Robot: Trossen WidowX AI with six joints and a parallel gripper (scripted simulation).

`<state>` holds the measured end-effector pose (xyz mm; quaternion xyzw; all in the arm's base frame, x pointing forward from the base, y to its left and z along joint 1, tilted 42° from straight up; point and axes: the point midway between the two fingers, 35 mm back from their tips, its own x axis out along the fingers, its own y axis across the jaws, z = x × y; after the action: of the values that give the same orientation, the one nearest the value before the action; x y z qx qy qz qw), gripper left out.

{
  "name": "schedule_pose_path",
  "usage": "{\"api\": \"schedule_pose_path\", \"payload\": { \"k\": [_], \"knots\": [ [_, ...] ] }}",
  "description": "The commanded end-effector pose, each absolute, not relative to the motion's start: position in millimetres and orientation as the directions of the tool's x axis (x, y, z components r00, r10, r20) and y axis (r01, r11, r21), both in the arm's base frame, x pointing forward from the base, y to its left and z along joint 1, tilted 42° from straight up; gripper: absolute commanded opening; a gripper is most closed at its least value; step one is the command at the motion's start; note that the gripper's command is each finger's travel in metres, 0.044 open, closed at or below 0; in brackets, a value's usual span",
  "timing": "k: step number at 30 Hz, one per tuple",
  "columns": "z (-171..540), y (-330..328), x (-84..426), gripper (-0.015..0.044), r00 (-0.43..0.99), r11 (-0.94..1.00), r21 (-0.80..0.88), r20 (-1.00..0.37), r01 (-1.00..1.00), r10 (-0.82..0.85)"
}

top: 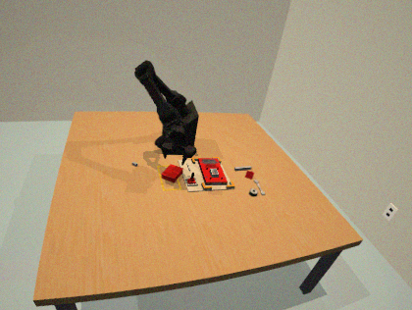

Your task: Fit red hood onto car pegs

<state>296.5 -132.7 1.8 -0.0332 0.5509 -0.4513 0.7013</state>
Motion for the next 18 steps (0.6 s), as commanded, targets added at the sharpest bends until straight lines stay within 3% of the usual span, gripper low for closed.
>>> {"api": "schedule_pose_path", "payload": {
  "k": [1, 18],
  "knots": [
    [0, -134, 296, 0.0440, -0.015, 0.585, -0.543, -0.740, 0.603, -0.672],
    [-10, -143, 297, 0.0440, -0.015, 0.585, -0.543, -0.741, 0.603, -0.672]
  ]
}}
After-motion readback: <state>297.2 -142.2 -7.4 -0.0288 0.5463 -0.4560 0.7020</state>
